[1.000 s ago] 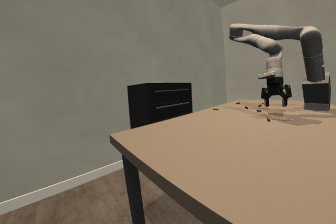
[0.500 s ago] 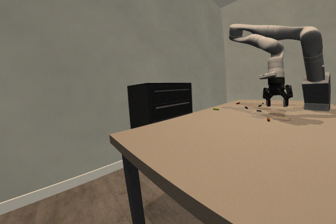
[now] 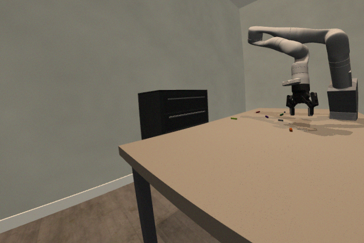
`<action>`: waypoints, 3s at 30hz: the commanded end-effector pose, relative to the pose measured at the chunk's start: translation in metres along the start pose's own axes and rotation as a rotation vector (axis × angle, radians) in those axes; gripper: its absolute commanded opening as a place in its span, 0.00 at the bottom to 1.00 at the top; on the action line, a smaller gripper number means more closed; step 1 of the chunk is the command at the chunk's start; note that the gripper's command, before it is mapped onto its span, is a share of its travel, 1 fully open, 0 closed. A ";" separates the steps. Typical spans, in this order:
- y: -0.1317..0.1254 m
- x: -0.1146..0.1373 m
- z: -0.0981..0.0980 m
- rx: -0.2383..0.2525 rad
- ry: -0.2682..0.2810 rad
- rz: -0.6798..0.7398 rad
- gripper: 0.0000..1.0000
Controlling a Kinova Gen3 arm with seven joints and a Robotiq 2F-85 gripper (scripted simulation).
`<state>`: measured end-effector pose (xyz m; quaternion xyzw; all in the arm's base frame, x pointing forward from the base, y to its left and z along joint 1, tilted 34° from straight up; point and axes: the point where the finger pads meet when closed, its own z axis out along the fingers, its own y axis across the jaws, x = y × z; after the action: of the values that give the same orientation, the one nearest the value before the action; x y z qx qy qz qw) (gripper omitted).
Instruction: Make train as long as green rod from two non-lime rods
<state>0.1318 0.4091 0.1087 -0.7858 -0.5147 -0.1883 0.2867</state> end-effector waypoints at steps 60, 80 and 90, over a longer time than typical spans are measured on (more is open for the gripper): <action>0.000 -0.034 -0.003 -0.056 -0.059 0.128 1.00; 0.000 -0.042 -0.005 -0.070 -0.072 0.156 1.00; 0.000 -0.045 -0.005 -0.074 -0.076 0.164 1.00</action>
<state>0.1149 0.3748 0.0861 -0.8422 -0.4511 -0.1533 0.2523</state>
